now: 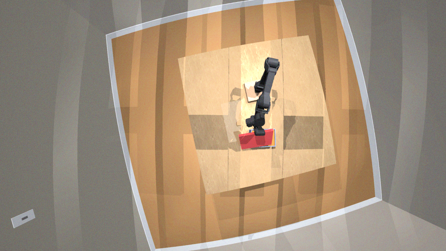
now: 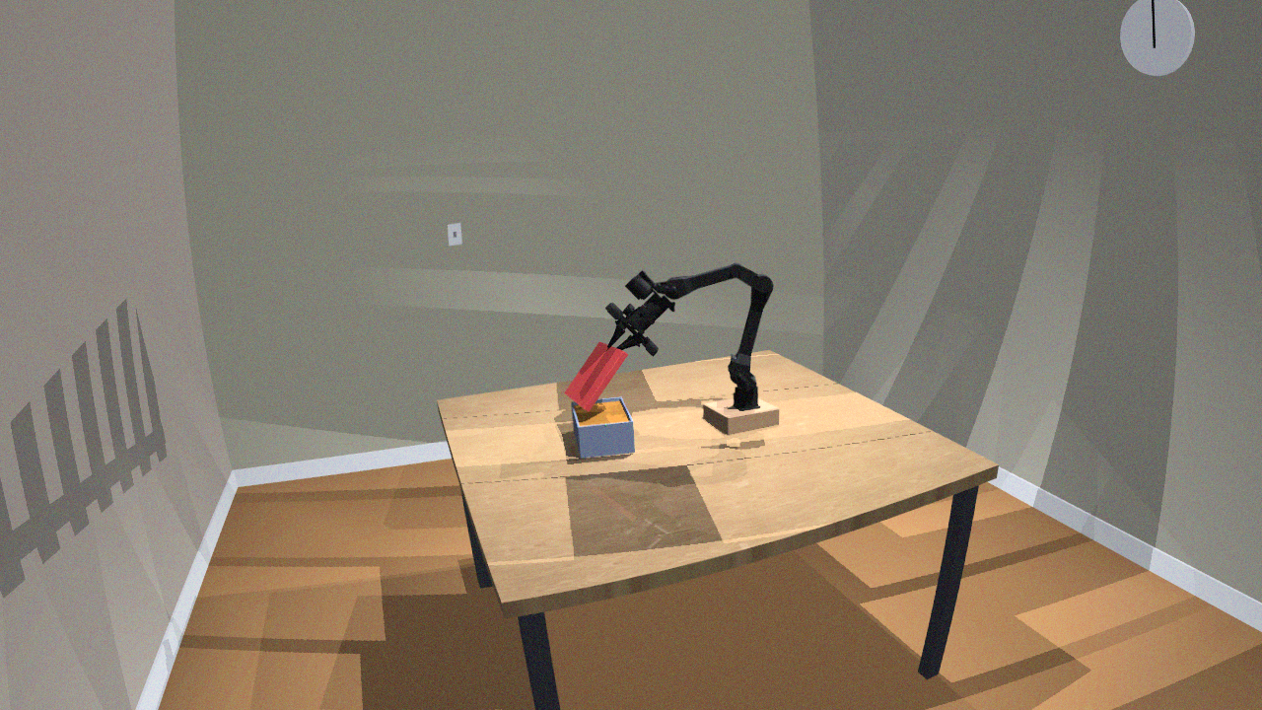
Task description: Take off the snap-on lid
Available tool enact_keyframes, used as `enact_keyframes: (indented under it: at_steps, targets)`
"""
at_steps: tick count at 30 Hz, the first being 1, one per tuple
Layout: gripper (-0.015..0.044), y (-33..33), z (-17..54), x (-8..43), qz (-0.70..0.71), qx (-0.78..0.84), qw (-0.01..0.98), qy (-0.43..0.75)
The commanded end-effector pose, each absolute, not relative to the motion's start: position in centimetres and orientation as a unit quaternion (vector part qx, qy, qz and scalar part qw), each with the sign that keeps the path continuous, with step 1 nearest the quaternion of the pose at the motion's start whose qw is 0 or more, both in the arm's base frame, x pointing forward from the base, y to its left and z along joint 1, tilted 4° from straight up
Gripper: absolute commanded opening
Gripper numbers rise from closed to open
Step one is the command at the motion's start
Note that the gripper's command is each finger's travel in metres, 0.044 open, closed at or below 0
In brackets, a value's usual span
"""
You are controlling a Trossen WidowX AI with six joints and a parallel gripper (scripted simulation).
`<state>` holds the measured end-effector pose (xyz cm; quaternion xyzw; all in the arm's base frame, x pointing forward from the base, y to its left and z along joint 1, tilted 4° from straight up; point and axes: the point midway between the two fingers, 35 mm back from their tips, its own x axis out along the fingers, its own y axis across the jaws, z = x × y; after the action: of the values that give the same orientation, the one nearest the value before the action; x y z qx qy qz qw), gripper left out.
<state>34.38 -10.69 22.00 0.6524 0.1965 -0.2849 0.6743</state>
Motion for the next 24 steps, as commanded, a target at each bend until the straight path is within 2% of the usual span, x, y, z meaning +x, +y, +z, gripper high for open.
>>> enact_keyframes:
  at_steps: [1, 24]
  targets:
    - [0.0, -11.5, 22.5, 34.4, -0.28, 0.652, 0.677, 0.194]
    - [0.0, -16.0, 22.9, 33.7, -0.28, 0.651, 0.678, 0.194]
